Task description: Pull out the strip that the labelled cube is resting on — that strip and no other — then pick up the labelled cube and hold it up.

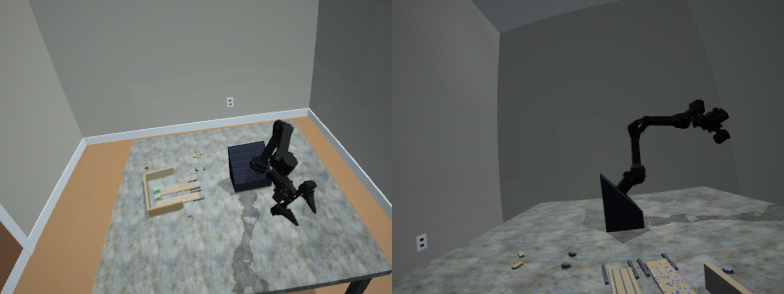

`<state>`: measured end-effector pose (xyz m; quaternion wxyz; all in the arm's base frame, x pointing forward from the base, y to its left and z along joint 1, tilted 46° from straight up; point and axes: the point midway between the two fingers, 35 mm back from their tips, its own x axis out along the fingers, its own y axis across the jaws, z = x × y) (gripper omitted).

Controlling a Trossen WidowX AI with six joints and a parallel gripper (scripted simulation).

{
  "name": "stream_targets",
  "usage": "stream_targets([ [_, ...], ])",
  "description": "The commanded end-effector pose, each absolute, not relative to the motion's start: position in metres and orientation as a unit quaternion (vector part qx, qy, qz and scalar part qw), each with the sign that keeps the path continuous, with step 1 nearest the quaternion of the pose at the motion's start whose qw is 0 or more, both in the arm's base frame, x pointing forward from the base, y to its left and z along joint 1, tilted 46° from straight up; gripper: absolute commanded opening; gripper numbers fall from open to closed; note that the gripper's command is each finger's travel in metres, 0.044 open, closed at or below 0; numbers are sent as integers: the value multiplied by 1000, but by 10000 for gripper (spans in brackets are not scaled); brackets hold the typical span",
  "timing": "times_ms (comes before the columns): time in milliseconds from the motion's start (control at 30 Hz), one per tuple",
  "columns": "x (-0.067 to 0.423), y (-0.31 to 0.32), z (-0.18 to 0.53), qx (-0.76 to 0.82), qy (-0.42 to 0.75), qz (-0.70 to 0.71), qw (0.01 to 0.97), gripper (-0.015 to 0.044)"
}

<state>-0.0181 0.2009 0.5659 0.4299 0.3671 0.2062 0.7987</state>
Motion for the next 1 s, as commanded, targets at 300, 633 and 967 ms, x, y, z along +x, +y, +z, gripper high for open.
stream_targets([
  [300,150,273,453,344,209,656,639,400],
  [633,267,242,355,331,230,530,746,400],
  [967,348,159,251,325,255,396,820,400],
])
